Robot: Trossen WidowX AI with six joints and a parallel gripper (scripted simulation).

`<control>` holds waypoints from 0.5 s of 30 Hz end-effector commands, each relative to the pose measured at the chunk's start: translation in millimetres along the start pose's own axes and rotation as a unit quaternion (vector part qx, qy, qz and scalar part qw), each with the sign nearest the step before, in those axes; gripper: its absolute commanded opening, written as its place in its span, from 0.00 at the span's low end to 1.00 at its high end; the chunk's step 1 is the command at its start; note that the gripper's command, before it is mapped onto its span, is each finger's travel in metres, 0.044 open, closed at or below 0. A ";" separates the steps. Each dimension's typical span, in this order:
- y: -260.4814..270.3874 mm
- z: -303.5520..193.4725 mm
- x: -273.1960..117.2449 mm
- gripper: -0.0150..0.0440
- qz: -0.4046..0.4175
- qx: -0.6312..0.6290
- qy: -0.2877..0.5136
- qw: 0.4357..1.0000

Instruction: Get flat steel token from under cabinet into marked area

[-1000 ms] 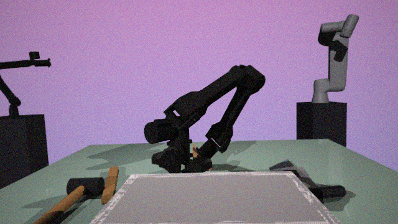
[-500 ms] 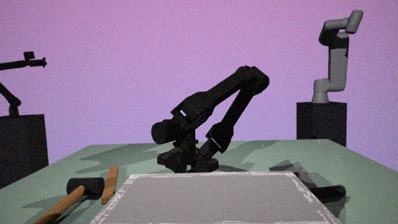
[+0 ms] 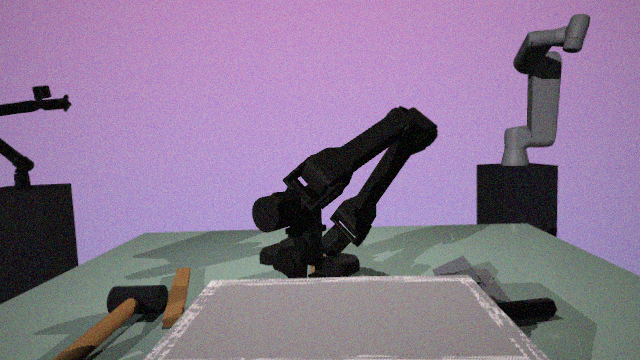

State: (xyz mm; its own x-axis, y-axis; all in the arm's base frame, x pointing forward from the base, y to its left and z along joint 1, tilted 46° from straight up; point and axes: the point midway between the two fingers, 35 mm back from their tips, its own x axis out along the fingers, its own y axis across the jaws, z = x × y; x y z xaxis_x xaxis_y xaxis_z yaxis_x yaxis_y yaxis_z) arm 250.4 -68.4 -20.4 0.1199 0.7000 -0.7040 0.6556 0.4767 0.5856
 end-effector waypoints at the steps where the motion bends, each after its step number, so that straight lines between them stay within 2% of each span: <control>1: 5.4 -3.2 -1.7 0.25 0.002 -0.004 -0.002 1.000; 15: 16.4 -13.1 -1.5 0.25 0.002 -0.004 -0.002 1.000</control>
State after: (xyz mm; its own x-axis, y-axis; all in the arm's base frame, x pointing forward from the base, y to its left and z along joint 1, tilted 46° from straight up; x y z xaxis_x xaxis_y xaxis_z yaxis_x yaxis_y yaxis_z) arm 250.4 -57.0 -9.2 0.1192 0.7005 -0.7036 0.6546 0.4774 0.5862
